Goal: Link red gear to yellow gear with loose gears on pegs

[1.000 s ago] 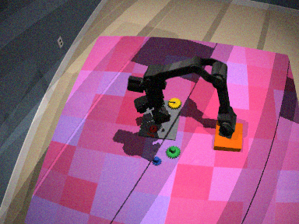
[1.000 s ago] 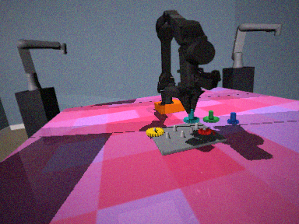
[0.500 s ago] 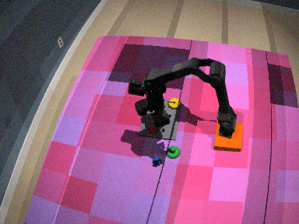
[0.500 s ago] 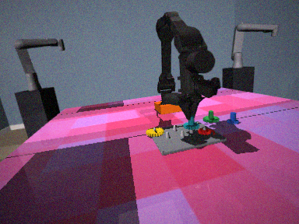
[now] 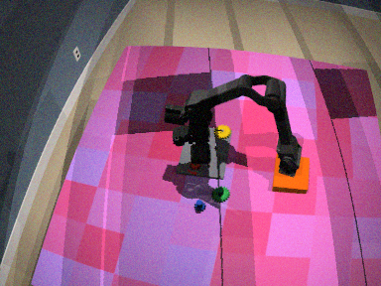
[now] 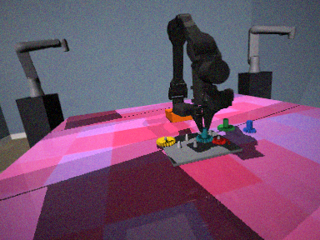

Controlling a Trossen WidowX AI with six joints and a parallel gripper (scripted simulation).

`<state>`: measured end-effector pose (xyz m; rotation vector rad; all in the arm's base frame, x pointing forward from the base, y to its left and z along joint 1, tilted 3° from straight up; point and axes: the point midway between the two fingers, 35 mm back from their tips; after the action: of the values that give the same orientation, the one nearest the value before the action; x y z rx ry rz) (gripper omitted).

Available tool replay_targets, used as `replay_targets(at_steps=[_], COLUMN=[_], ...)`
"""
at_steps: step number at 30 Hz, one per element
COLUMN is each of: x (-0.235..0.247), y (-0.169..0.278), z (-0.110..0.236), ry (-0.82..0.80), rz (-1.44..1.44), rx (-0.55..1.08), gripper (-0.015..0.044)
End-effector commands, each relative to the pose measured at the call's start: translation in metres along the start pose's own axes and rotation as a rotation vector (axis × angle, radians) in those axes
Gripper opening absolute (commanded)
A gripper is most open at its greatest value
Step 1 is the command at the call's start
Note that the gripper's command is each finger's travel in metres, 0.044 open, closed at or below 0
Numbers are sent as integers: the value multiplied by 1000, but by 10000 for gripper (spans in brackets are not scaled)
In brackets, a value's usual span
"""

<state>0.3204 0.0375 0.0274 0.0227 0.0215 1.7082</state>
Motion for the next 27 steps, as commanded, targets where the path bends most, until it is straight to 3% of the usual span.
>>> replay_targets(at_steps=[1, 18, 26, 27], x=[-1, -1, -1, -1], y=[-1, 0, -1, -1], z=[-1, -5, -8, -7], ry=[4, 4, 4, 4], rz=[2, 340, 337, 333], rx=[-1, 0, 0, 0], gripper=[0, 0, 0, 26])
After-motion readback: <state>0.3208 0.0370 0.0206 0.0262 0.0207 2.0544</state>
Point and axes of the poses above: the point midway between the two fingers, 35 mm back from their tips, its own z axis back along the fingers, its own x axis across the jaws, y = z × x, and after that the axes turned 14 degrees about -z, right-handed
